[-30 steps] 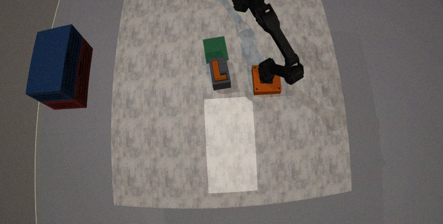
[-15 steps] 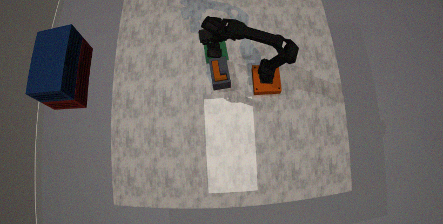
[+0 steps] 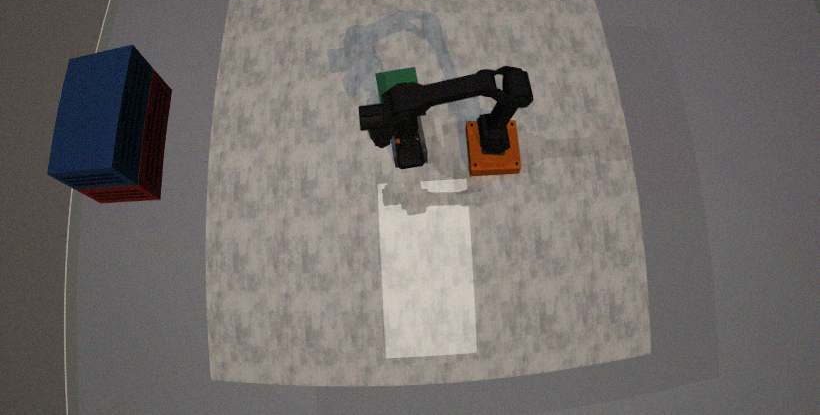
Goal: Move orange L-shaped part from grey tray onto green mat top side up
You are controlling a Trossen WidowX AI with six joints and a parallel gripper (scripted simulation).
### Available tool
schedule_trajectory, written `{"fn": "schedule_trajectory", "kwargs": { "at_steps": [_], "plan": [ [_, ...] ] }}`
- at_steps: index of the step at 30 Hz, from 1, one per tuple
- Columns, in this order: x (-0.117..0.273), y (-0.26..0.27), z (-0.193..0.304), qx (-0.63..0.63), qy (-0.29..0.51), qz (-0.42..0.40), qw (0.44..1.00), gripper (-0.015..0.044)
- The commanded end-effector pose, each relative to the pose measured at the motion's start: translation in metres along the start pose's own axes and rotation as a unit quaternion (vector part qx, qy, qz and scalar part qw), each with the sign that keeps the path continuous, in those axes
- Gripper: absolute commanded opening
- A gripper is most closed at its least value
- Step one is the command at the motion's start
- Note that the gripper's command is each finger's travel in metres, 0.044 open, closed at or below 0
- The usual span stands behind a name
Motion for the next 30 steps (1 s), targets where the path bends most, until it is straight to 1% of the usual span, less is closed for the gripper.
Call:
{"fn": "schedule_trajectory", "kwargs": {
  "at_steps": [1,3,9,18,30],
  "plan": [
    [-0.006,0.003,0.001,-0.003,0.01,-0.005,1.0,0.018],
    [-0.017,0.003,0.0,-0.003,0.01,-0.005,1.0,0.018],
    [-0.075,0.004,0.003,-0.003,0.01,-0.005,1.0,0.018],
    [-0.08,0.004,0.003,-0.003,0.01,-0.005,1.0,0.018],
    [-0.1,0.004,0.003,-0.003,0.01,-0.005,1.0,0.018]
  ]
}}
Point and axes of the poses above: the point midway between the two fingers, 35 mm back from their tips, its own x axis back along the fingers, its own y axis across the jaws, z = x × y, the point moved 1 cm from there along x, back along the fingers, and after that the axes turned 12 degrees about x, right-handed, at the moved point
